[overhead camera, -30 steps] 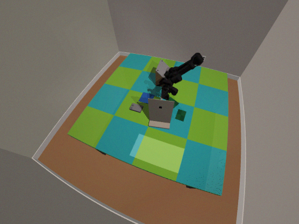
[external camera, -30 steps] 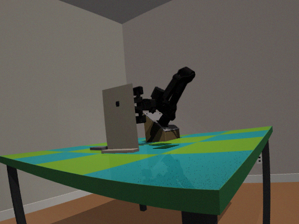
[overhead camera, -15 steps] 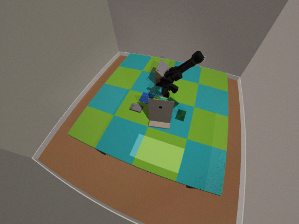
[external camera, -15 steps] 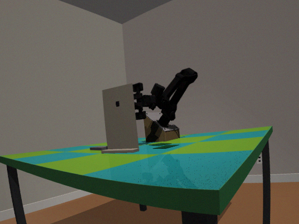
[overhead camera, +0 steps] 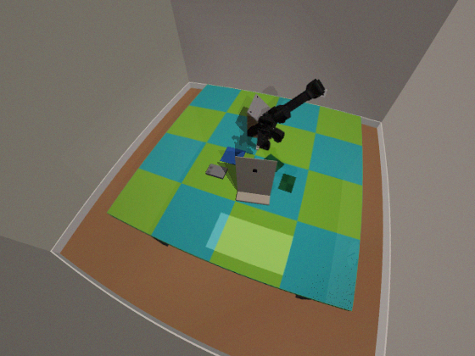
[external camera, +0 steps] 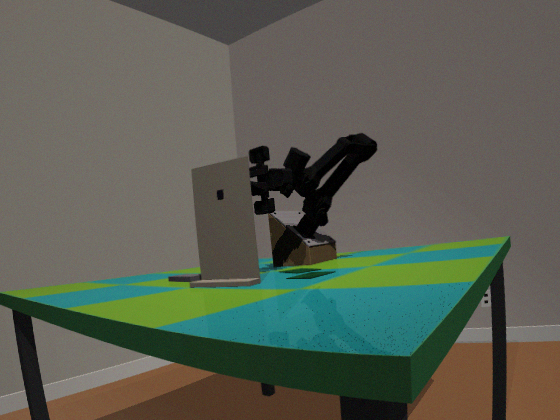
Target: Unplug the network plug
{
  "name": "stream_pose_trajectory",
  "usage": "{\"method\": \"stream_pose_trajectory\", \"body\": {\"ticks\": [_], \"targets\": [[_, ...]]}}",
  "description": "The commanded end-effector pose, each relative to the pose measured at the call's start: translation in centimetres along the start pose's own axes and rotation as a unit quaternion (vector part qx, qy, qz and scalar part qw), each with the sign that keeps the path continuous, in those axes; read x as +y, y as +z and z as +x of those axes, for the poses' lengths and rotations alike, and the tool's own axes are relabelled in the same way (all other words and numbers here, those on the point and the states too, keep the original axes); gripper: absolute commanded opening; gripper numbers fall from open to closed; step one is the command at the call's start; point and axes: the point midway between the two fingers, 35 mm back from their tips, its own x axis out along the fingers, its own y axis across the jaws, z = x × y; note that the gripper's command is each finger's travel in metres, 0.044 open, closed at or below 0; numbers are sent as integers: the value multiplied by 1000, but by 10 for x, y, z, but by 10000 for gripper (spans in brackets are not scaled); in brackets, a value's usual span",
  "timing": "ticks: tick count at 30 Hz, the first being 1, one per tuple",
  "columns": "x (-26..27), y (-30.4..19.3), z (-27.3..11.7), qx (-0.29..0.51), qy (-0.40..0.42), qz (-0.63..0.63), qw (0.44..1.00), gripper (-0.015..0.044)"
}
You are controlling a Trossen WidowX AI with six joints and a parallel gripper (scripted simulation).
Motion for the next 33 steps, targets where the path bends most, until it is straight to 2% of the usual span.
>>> {"method": "stream_pose_trajectory", "body": {"ticks": [1, 9, 33], "targets": [[-6, 0, -3, -1, 1, -2, 1000, 0], [-8, -7, -5, 9, 13, -7, 1000, 0], [62, -109, -8, 137, 217, -26, 966, 0]]}}
